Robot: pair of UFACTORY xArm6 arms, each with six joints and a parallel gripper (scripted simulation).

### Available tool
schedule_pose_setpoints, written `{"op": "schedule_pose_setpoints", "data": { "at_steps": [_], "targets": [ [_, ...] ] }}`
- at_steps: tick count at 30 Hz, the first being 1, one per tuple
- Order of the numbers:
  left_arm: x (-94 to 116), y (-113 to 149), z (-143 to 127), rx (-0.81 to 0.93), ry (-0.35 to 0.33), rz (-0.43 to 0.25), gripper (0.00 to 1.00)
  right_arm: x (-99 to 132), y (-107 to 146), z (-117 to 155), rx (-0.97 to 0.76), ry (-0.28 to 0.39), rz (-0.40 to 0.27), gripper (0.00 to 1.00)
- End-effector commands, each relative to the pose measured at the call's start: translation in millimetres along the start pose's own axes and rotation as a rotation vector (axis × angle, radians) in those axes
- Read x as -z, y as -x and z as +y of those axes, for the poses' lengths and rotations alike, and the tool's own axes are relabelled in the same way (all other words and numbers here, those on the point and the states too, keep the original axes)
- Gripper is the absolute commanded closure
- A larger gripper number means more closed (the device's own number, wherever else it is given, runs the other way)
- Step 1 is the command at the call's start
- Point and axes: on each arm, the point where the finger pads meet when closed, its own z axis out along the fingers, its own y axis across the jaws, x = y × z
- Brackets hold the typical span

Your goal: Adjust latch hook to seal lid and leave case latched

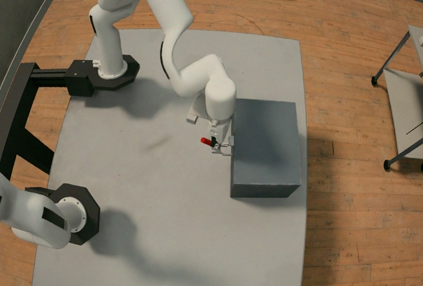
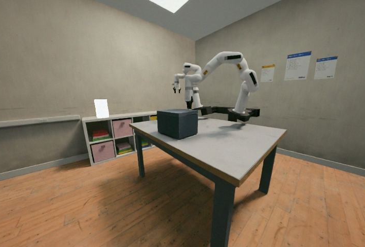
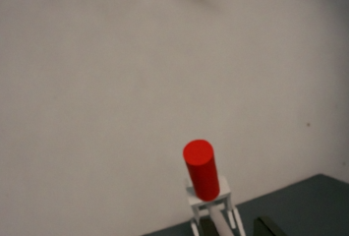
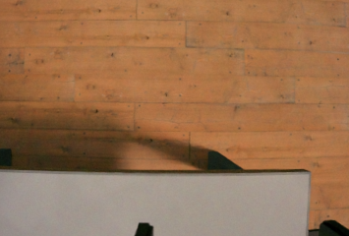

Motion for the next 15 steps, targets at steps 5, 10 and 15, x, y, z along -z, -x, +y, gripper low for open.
{"op": "schedule_pose_setpoints", "data": {
  "at_steps": [5,10,15],
  "targets": [
    [2.0,1.3,-0.1,0.129,0.001,-0.006,0.76,1.7,-1.0,0.0,0.0,0.0,0.004,0.0],
    [2.0,1.3,-0.1,0.17,0.001,-0.006,0.76,1.7,-1.0,0.0,0.0,0.0,0.004,0.0],
    [2.0,1.3,-0.1,0.204,0.001,-0.006,0.76,1.7,-1.0,0.0,0.0,0.0,0.004,0.0]
  ]
}}
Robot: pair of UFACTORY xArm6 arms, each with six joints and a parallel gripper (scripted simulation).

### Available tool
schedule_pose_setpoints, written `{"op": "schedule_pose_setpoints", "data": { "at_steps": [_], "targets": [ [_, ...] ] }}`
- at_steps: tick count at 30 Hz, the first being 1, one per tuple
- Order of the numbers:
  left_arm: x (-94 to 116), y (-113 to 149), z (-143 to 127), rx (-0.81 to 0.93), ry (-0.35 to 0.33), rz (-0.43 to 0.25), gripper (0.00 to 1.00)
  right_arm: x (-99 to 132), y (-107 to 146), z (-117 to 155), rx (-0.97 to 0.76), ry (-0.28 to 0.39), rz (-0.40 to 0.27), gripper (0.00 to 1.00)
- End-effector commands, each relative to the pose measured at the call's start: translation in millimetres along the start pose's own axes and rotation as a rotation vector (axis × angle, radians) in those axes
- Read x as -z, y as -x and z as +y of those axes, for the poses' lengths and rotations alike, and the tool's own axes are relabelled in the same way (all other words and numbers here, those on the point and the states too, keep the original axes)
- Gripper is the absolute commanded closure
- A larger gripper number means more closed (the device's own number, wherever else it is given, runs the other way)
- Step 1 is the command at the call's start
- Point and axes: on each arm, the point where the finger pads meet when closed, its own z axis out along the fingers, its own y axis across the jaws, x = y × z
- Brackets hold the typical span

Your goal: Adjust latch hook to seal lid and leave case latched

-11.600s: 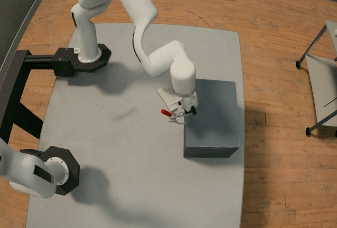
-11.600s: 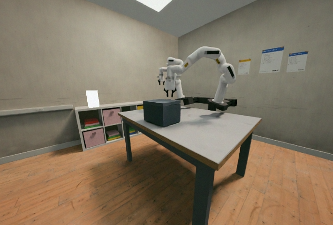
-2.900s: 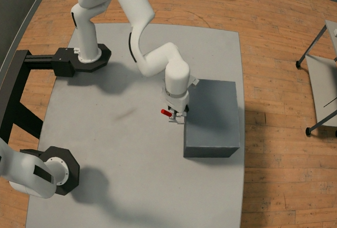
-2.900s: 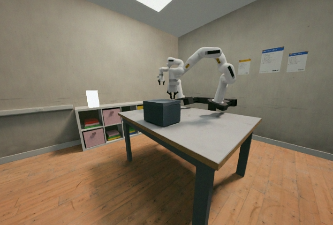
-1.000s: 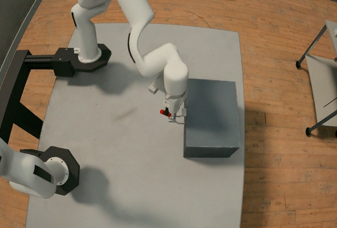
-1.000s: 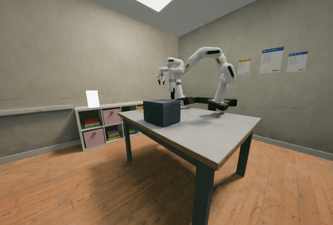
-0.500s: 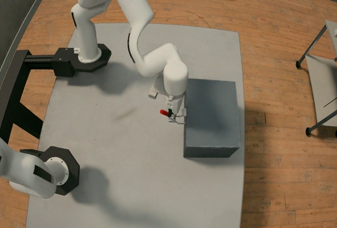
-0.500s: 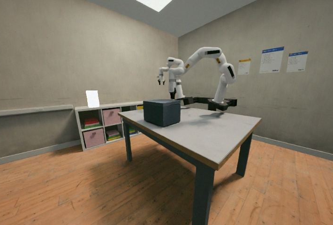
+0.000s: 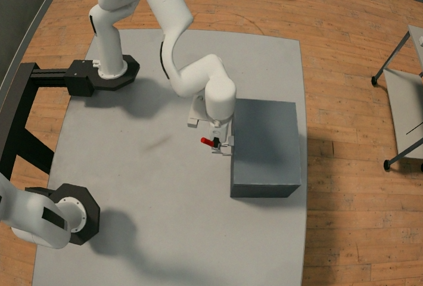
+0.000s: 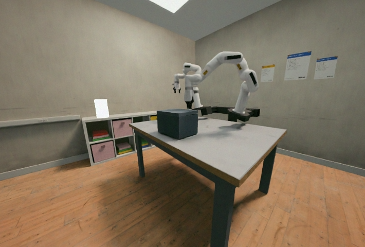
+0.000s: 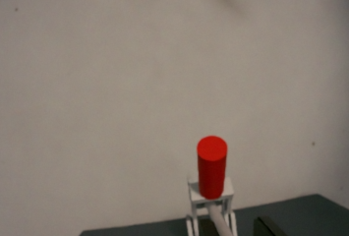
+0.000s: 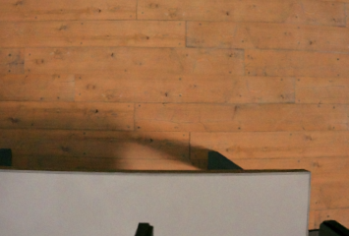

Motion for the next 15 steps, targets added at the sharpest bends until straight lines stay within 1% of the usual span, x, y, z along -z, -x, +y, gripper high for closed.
{"op": "schedule_pose_setpoints", "data": {
  "at_steps": [1,15],
  "targets": [
    [1.9,1.2,-0.3,0.044,-0.001,-0.004,0.76,1.7,-1.0,0.0,0.0,0.0,0.004,0.0],
    [1.9,1.2,-0.3,0.107,-0.001,-0.004,0.76,1.7,-1.0,0.0,0.0,0.0,0.004,0.0]
  ]
}}
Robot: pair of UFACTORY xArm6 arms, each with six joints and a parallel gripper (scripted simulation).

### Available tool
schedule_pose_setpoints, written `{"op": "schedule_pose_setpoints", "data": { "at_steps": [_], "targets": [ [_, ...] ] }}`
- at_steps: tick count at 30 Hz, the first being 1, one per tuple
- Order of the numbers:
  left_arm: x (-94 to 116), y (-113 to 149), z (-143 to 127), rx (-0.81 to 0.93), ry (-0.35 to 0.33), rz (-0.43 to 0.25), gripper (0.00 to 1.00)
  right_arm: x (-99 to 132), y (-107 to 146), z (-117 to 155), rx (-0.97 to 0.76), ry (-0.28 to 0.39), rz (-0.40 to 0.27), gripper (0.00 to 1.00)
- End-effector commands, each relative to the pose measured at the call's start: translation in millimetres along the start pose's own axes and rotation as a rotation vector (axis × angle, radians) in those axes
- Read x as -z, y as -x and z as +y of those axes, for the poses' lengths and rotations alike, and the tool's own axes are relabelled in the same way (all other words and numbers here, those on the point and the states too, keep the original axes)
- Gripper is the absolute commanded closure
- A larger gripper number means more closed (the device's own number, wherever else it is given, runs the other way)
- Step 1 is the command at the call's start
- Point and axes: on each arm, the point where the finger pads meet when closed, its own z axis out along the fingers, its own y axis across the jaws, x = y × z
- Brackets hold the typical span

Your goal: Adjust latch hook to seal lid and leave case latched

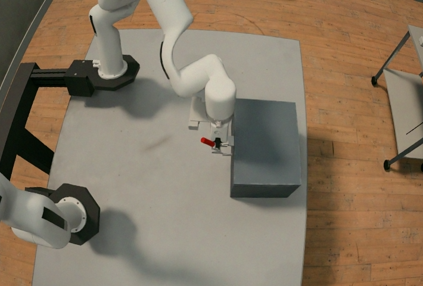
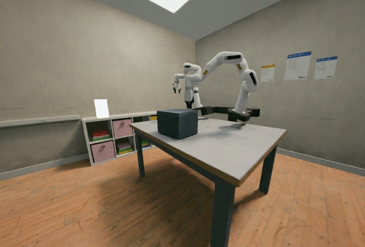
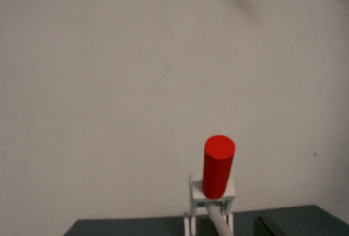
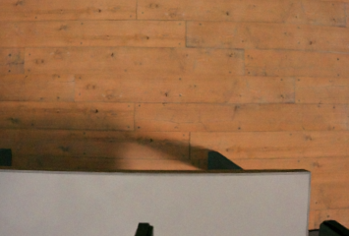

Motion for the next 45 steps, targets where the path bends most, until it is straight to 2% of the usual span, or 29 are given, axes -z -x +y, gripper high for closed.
{"op": "schedule_pose_setpoints", "data": {
  "at_steps": [1,26,30,32,39,45],
  "targets": [
    [1.9,1.2,-0.4,0.018,-0.002,-0.003,0.76,1.7,-1.0,0.0,0.0,0.0,0.004,0.0],
    [1.8,2.3,-0.3,0.039,-0.002,0.005,0.76,1.7,-1.0,0.0,0.0,0.0,0.004,0.0],
    [1.6,10.2,0.0,0.039,-0.003,0.07,0.76,1.7,-1.0,0.0,0.0,0.0,0.004,0.0],
    [1.6,10.2,0.0,0.039,-0.003,0.07,0.76,1.7,-1.0,0.0,0.0,0.0,0.004,0.0],
    [-1.0,29.3,0.7,0.039,-0.006,0.227,0.76,1.7,-1.0,0.0,0.0,0.0,0.004,0.0],
    [-1.9,33.6,0.9,0.038,-0.007,0.263,0.76,1.7,-1.0,0.0,0.0,0.0,0.004,0.0]
  ]
}}
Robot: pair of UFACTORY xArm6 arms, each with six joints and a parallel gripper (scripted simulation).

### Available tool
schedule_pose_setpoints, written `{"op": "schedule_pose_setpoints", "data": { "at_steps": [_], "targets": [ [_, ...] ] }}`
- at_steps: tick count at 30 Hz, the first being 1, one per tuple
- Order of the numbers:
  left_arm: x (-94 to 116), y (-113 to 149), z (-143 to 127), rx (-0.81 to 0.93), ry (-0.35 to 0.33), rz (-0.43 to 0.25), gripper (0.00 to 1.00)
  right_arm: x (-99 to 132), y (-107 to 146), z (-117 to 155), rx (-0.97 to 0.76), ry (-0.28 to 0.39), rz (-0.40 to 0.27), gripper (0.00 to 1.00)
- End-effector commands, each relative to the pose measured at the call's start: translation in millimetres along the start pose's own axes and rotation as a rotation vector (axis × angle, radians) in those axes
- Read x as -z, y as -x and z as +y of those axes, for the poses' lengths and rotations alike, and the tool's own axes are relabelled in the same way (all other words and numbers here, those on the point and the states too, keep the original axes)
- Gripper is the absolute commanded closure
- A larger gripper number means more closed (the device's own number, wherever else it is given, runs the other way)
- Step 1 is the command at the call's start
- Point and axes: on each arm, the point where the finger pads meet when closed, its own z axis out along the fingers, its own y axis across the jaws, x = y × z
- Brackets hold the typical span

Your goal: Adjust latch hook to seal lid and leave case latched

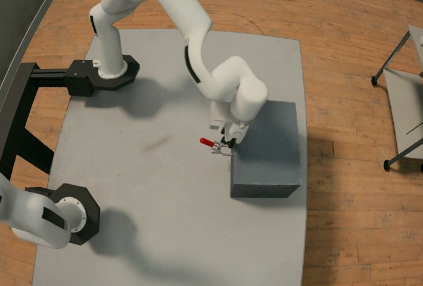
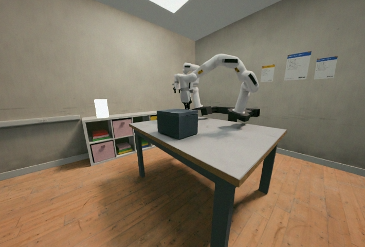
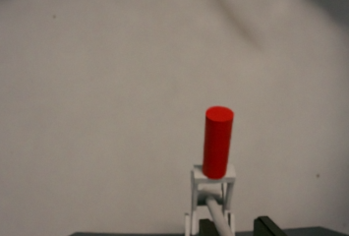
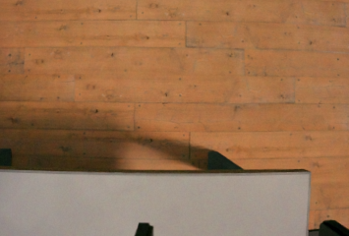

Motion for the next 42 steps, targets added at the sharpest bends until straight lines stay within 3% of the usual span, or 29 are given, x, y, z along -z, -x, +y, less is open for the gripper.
{"op": "schedule_pose_setpoints", "data": {
  "at_steps": [1,10,11,22,31,36,38,42],
  "targets": [
    [2.7,6.6,-0.9,0.0,0.014,0.054,0.76,1.7,-1.0,0.0,0.0,0.0,0.004,0.0],
    [2.7,6.6,-0.9,0.0,0.014,0.054,0.76,1.7,-1.0,0.0,0.0,0.0,0.004,0.0],
    [2.7,6.6,-0.9,0.0,0.014,0.054,0.59,1.7,-1.0,0.0,0.0,0.0,0.004,0.0],
    [3.0,6.6,-0.9,0.0,0.014,0.054,0.59,1.7,-1.0,0.0,0.0,0.0,0.004,0.0],
    [17.3,7.4,-1.0,0.0,0.014,0.048,0.59,1.7,-1.0,0.0,0.0,0.0,0.004,0.0],
    [23.7,7.9,-1.0,0.0,0.015,-0.071,0.59,1.7,-1.0,0.0,0.0,0.0,0.004,0.0],
    [23.7,7.9,-1.0,0.0,0.015,-0.071,0.59,1.7,-1.0,0.0,0.0,0.0,0.004,0.0],
    [30.3,8.1,-1.0,-0.001,0.014,-0.193,0.59,1.7,-1.0,0.0,0.0,0.0,0.004,0.0]
  ]
}}
